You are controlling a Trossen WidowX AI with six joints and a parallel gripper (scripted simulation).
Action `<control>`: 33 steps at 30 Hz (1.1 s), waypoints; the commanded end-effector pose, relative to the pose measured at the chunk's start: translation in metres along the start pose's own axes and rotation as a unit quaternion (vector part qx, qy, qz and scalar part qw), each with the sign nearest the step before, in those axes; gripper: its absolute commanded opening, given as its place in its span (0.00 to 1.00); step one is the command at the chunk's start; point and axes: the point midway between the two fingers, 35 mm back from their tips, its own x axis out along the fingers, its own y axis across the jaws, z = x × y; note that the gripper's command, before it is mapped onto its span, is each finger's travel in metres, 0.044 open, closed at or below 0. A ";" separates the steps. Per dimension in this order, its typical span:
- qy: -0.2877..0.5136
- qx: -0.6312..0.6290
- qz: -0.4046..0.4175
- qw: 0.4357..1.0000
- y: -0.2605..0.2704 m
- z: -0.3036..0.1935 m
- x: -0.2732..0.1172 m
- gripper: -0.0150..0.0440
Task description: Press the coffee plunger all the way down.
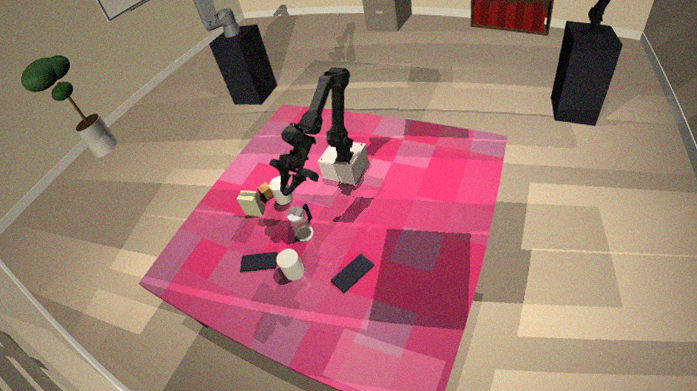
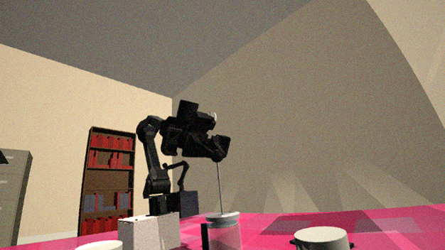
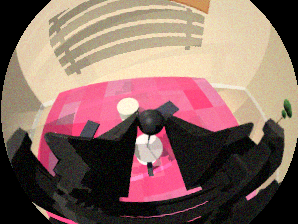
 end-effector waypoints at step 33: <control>-0.002 -0.001 0.000 1.000 0.000 -0.035 0.034 0.45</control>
